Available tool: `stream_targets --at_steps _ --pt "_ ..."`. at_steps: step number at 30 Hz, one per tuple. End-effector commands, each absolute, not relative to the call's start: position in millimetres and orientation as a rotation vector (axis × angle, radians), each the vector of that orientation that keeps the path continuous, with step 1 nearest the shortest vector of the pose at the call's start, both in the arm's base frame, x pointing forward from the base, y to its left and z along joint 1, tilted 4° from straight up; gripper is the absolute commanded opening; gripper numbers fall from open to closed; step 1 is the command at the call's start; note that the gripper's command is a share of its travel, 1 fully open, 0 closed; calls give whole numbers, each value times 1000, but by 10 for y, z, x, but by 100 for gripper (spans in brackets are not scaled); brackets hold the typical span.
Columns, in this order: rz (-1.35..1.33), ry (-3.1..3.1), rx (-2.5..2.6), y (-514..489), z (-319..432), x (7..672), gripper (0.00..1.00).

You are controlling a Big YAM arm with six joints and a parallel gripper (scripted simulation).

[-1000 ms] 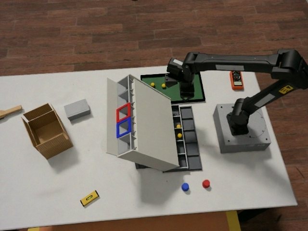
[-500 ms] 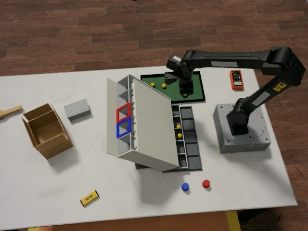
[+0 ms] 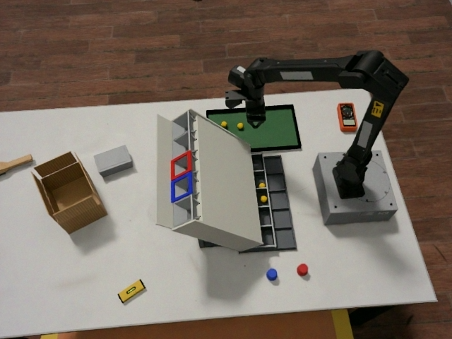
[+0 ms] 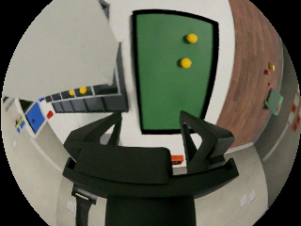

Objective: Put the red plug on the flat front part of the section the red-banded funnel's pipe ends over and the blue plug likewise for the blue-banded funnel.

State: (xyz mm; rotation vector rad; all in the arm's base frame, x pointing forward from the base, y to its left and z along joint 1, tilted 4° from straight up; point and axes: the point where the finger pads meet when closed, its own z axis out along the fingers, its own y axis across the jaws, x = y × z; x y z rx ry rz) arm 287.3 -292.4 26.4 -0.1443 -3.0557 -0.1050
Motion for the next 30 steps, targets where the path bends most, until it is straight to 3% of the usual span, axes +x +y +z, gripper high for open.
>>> stream_targets --at_steps 1,30 --pt "-57 -3094 -116 -3243 323 3083 80" --pt "-108 -3058 -138 -3737 159 3263 80"
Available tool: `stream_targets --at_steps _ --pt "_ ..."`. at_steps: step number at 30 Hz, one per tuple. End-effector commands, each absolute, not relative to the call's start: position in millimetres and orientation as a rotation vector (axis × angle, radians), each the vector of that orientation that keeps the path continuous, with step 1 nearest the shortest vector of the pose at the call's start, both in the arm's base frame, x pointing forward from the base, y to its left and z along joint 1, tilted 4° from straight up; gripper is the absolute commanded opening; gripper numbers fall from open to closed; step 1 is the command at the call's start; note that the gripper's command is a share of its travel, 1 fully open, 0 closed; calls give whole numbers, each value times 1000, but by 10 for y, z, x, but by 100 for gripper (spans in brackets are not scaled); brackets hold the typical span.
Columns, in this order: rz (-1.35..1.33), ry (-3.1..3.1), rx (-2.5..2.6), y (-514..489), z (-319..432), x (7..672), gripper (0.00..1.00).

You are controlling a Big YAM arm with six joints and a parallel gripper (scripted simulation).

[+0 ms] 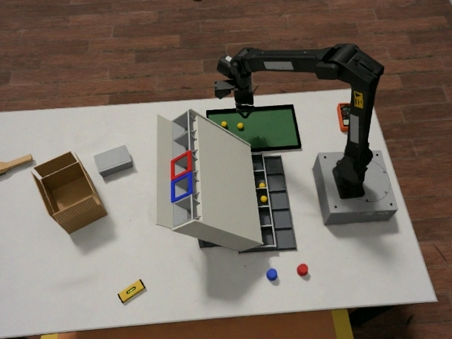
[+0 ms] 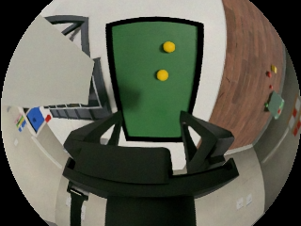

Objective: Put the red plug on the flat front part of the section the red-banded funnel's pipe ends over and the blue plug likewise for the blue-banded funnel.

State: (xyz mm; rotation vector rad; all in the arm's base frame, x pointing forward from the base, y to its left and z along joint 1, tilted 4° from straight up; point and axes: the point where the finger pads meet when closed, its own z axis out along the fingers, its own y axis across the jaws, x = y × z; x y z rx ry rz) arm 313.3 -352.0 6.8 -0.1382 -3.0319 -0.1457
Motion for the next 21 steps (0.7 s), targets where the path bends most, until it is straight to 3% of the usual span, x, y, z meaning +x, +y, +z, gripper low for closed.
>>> stream_targets --at_steps 1,21 --pt "-109 -3058 -138 -3738 159 3263 80" --pt "-54 -3091 -113 -3747 154 3264 80"
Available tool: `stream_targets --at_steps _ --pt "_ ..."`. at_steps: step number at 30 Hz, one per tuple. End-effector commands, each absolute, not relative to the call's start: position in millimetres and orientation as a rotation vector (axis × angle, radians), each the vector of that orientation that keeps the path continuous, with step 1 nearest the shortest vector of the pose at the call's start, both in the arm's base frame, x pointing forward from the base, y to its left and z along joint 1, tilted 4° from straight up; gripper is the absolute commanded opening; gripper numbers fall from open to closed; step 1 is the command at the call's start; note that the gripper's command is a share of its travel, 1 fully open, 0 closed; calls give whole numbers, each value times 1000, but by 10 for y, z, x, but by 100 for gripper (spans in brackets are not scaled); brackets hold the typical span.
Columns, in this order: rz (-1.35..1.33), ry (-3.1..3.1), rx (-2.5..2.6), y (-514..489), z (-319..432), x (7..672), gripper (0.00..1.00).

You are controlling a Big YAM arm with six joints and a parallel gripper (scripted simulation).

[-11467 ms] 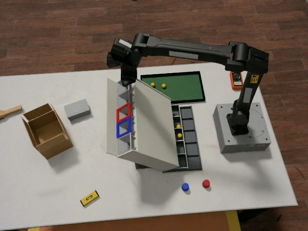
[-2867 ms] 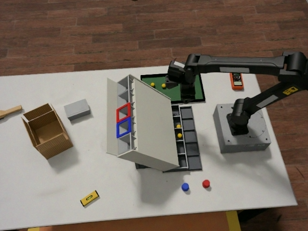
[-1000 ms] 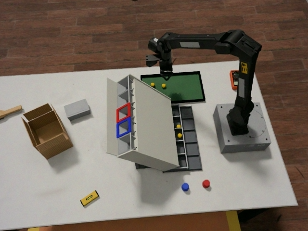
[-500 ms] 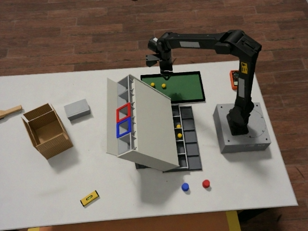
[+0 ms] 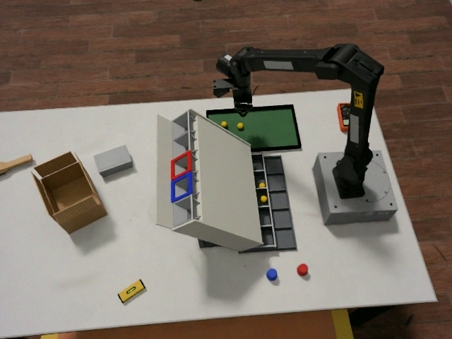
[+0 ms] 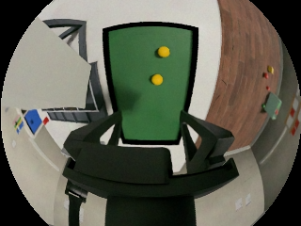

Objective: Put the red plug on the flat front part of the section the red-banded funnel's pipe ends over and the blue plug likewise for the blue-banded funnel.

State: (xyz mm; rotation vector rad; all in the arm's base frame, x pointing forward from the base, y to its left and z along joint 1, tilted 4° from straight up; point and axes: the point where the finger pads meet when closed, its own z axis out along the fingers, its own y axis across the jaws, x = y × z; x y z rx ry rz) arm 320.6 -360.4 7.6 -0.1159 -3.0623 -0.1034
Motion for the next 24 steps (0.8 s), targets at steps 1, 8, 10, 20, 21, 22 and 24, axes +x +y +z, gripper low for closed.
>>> stream_targets --at_steps 1,8,10,20,21,22,24 --pt "-54 -3091 -113 -3747 154 3264 80" --pt "-72 -3082 -115 -3744 152 3262 80" --pt "-78 -3079 -115 -3743 152 3262 80" --pt "-94 -3070 -116 -3742 150 3259 80" --pt "-95 -3069 -116 -3743 150 3259 80" --pt "-95 -3069 -115 -3743 150 3259 80" --pt "-96 -3068 -115 -3745 150 3259 80"
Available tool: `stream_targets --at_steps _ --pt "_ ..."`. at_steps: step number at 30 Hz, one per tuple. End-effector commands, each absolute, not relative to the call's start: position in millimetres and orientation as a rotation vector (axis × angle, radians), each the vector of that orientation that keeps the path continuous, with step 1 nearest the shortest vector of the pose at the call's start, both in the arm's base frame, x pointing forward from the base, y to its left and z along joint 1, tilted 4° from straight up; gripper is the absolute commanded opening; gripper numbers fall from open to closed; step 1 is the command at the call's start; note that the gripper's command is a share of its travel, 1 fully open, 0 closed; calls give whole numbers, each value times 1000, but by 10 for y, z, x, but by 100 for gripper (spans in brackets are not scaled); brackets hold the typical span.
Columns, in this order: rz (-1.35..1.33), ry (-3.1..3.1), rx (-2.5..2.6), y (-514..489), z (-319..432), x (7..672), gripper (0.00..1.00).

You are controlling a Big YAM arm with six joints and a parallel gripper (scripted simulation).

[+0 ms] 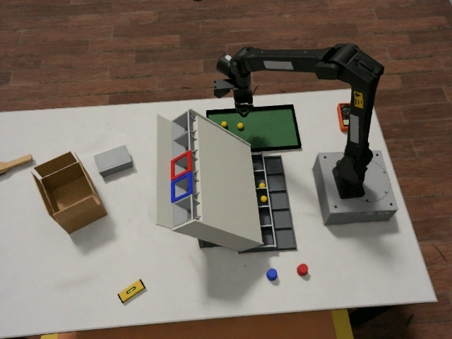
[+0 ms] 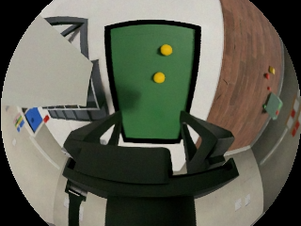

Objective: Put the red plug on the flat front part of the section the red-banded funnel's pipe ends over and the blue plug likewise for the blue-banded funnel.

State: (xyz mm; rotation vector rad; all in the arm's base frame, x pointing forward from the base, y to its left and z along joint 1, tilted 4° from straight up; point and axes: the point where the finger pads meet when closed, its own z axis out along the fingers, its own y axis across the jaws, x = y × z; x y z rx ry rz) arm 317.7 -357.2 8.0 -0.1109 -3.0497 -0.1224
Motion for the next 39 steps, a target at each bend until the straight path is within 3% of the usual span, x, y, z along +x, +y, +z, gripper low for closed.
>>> stream_targets --at_steps 1,39 --pt "-97 -3068 -114 -3745 150 3259 80" --pt "-68 -3082 -111 -3881 175 3320 80"
